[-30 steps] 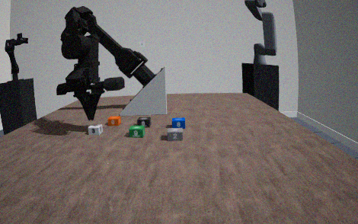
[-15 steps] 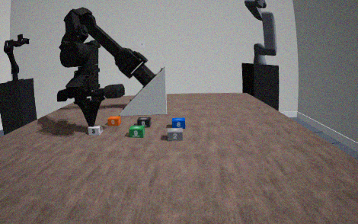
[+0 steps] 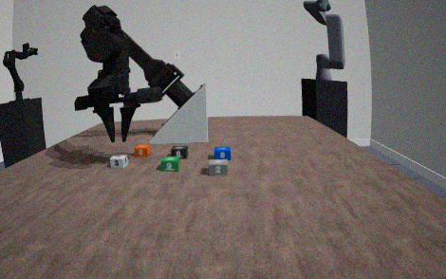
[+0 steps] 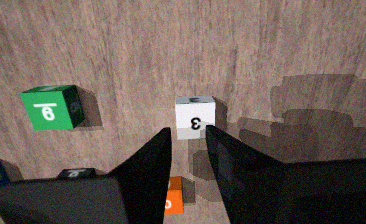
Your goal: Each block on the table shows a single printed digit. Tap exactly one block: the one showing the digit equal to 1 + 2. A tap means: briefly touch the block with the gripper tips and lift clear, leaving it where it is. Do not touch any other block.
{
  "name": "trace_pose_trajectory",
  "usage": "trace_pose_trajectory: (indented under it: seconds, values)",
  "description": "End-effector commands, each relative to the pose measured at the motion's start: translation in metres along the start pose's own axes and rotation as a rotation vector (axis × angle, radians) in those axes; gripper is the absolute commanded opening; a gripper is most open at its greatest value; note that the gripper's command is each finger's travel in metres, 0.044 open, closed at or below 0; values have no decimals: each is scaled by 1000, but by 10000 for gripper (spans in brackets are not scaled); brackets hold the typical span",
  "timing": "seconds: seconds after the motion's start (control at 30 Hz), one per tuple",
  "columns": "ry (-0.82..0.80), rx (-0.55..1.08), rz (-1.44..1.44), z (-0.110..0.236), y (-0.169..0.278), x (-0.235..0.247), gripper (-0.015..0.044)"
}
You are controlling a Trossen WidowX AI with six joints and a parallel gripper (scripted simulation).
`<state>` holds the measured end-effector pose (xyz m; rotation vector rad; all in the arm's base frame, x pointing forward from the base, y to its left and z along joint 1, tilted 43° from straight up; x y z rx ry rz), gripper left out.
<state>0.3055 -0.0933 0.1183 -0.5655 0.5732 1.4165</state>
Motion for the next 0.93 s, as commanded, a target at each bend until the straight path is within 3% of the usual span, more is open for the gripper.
trace_pose_trajectory:
  seconds: [0.0, 0.27, 0.6, 0.9]
  values:
    - [-32, -14, 61, 15, -12, 52, 204]
    - [-69, -16, 79, 46, -13, 157, 400]
    - [-30, 15, 7, 76, 43, 294, 400]
    - [-14, 16, -6, 78, 55, 311, 400]
Point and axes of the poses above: the point midway between the two fingers, 35 mm back from their tips, its own z axis back along the fingers, its own x axis across the jaws, y = z × x, the point moved 5 cm from there along z, back along the fingers, and after that the axes turned 4 degrees about z, right-handed, at the moved point
